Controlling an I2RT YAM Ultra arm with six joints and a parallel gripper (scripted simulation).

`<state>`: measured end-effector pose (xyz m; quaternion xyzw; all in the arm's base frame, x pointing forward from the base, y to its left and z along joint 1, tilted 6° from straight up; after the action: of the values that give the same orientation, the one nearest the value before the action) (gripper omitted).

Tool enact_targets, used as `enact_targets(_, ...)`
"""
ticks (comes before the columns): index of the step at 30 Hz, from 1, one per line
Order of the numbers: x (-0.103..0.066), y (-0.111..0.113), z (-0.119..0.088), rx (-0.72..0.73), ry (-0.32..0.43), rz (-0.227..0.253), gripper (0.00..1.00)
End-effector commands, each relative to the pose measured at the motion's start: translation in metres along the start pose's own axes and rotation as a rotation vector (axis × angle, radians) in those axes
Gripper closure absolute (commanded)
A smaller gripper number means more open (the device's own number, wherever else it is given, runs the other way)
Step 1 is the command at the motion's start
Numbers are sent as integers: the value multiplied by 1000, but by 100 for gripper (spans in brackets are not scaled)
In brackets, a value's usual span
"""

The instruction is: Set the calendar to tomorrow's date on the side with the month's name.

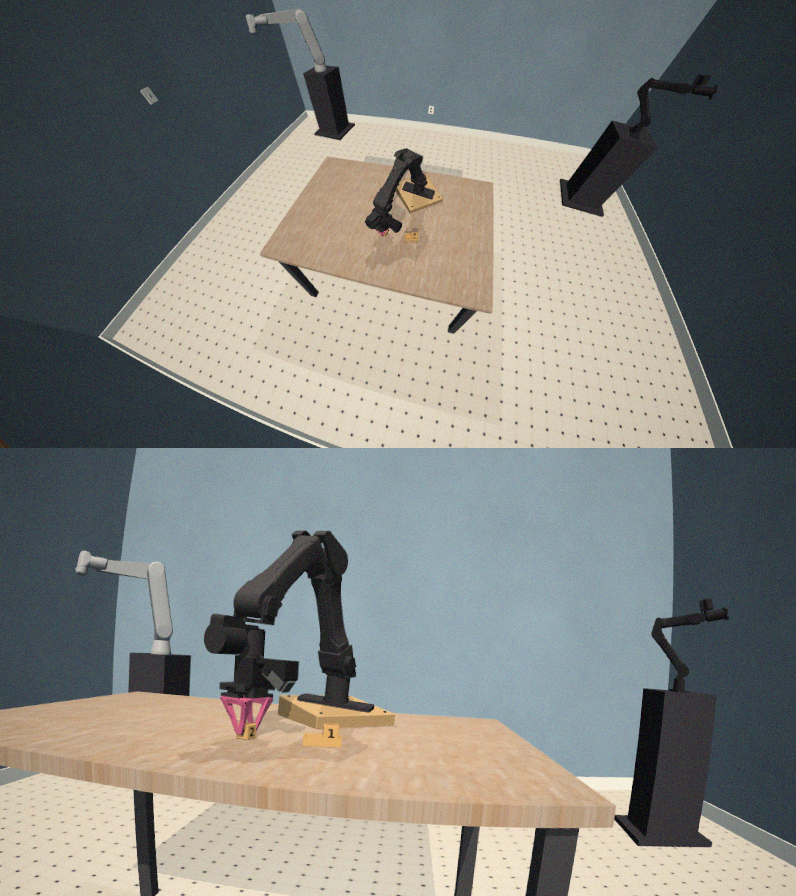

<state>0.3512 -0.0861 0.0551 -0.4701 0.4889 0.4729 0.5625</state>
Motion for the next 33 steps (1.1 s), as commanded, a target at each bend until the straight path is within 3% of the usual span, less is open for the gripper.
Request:
enact_targets(1, 2, 3, 3, -1, -7, 15, 55)
enact_targets(29, 2, 3, 3, -1, -7, 15, 55)
enact_targets(30, 2, 3, 3, -1, -7, 15, 74)
enact_targets(33, 2, 3, 3, -2, -7, 15, 74)
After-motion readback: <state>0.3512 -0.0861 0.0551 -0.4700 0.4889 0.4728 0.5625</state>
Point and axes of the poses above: the point where the finger pads meet when closed, its own x axis out along the fingers, its own y axis across the jaws, z = x × y, the point moved 6 cm from there along -x, back along the fingers, and after that the axes turned 7 degrees about -x, right-handed, at the moved point
